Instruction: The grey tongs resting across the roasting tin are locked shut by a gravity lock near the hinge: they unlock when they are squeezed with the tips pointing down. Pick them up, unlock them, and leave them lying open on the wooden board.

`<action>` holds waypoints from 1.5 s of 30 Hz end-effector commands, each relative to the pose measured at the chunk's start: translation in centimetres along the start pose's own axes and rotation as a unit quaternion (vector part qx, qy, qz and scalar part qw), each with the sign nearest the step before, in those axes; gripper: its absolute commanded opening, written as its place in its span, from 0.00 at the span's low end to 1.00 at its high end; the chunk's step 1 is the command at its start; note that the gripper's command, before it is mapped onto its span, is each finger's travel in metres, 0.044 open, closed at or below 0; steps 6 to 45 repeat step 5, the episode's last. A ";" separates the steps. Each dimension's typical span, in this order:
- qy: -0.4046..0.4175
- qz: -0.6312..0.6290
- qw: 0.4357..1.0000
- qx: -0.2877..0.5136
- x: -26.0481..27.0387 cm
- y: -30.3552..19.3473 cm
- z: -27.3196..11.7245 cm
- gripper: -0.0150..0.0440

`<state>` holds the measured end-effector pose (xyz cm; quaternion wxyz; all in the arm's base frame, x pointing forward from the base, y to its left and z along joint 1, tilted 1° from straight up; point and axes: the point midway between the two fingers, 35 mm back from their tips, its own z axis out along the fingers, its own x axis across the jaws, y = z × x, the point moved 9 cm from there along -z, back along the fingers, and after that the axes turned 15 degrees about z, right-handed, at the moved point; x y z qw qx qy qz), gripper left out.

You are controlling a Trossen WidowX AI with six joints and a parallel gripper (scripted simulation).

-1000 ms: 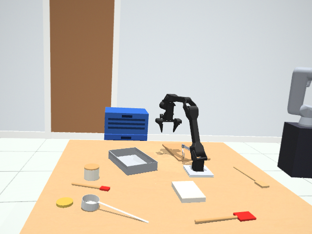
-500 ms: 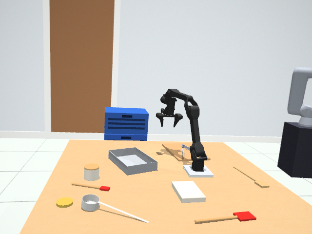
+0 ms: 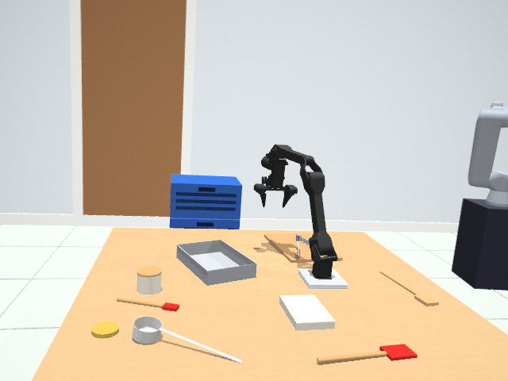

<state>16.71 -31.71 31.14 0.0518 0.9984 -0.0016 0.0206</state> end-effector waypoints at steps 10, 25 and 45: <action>-0.001 0.002 1.000 -0.003 -0.1 -0.1 -0.2 1.00; -0.001 0.002 1.000 -0.003 -0.1 -0.1 -0.2 1.00; -0.001 0.002 1.000 -0.003 -0.1 -0.1 -0.2 1.00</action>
